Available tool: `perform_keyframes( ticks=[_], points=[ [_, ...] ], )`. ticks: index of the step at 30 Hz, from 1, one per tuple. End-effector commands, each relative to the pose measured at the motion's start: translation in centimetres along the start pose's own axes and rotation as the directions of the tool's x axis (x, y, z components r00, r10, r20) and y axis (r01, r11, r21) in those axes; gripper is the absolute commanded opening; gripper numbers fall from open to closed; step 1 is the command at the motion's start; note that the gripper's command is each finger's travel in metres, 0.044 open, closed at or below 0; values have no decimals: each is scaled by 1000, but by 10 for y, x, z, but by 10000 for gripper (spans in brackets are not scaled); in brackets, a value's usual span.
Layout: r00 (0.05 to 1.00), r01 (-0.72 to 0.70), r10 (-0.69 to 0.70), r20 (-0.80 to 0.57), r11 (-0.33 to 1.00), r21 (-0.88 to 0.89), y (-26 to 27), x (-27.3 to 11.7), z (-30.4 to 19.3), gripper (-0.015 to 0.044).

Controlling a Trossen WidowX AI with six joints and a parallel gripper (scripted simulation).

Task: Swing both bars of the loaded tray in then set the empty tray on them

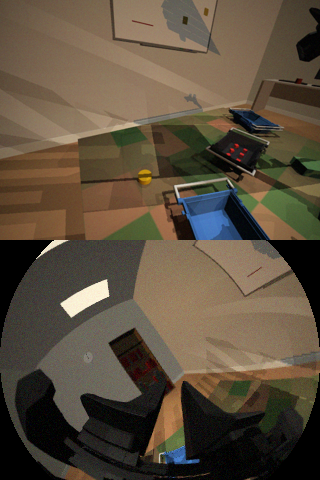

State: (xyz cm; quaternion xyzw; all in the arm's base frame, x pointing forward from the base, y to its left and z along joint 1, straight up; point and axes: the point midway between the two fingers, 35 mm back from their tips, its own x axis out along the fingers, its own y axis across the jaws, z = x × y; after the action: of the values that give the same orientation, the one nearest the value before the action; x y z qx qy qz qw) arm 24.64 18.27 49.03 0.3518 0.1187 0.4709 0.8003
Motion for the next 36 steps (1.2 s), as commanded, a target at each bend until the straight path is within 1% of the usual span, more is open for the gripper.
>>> perform_keyframes(
  ticks=[1, 4, 8, 10, 13, 17, 20, 24, 25, 26, 27, 36],
  points=[
    [989, 123, -122, -79, 992, 12, -44, 26, -17, 88],
    [959, 241, -235, -160, 970, 16, -84, 43, -36, 88],
    [908, 356, -343, -241, 934, 10, -121, 54, -55, 88],
    [856, 440, -421, -300, 898, -2, -147, 58, -70, 88],
    [738, 571, -538, -408, 820, -49, -190, 59, -98, 88],
    [529, 696, -651, -545, 700, -160, -239, 50, -139, 88],
    [333, 746, -699, -632, 606, -277, -271, 35, -170, 88],
    [8, 729, -705, -709, 489, -478, -305, 3, -211, 88],
    [-59, 713, -697, -715, 472, -519, -310, -4, -218, 88],
    [-99, 701, -691, -716, 462, -543, -313, -9, -222, 88],
    [-113, 697, -688, -717, 459, -551, -314, -10, -224, 88],
    [-113, 697, -688, -717, 459, -551, -319, -10, -228, 88]
  ],
)
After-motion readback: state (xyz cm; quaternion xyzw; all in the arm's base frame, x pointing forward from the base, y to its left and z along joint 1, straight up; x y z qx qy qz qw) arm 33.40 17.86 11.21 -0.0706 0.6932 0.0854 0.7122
